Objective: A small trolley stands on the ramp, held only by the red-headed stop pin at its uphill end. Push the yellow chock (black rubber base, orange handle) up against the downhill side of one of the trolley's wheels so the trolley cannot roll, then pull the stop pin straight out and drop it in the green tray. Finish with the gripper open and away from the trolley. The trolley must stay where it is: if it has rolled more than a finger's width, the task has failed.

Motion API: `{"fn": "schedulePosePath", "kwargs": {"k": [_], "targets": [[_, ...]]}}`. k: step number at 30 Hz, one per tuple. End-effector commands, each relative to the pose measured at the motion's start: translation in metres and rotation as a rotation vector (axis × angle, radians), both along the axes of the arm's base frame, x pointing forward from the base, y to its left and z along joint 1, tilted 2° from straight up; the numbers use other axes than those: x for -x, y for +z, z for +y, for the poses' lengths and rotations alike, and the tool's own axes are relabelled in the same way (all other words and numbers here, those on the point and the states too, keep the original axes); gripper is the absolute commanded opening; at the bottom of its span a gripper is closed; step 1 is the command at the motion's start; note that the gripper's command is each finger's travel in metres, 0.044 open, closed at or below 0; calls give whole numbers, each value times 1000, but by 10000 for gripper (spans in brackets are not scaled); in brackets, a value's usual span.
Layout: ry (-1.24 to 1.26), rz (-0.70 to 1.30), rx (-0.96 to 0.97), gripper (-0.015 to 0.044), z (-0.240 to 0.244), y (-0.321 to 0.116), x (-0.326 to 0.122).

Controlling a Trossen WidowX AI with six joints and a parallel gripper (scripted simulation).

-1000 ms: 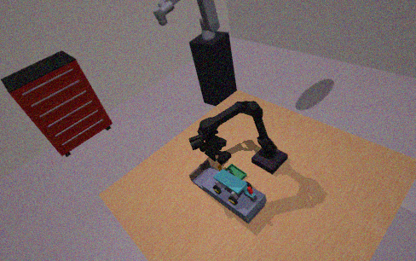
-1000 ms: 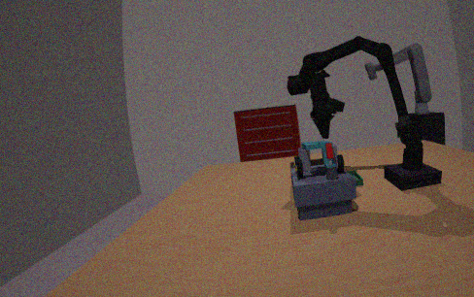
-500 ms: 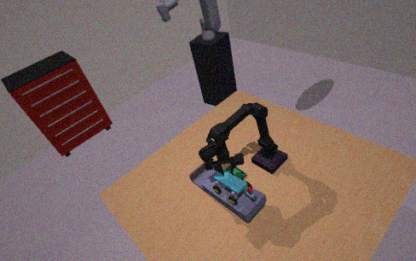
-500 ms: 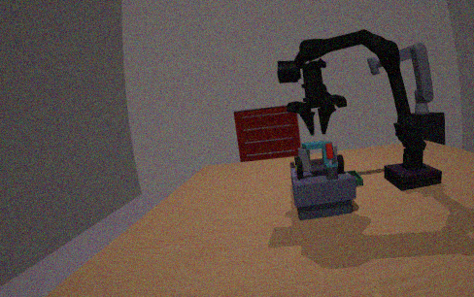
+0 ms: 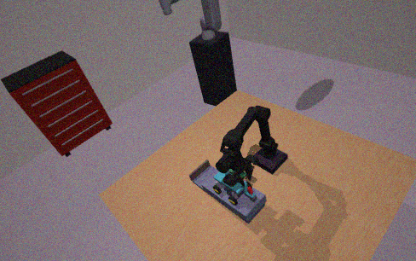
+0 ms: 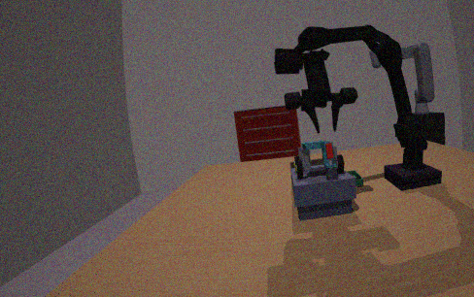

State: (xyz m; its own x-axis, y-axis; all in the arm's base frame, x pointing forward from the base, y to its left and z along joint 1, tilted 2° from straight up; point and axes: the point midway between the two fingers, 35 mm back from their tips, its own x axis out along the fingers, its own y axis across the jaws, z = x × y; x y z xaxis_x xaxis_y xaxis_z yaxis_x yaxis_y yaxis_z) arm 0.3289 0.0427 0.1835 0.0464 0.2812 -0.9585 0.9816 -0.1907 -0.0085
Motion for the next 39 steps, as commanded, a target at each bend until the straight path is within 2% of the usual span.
{"fn": "schedulePosePath", "kwargs": {"k": [1, 39], "targets": [[21, -9, -8, 190, 2, 2, -1], [21, -10, -9, 190, 15, -42, -5]]}}
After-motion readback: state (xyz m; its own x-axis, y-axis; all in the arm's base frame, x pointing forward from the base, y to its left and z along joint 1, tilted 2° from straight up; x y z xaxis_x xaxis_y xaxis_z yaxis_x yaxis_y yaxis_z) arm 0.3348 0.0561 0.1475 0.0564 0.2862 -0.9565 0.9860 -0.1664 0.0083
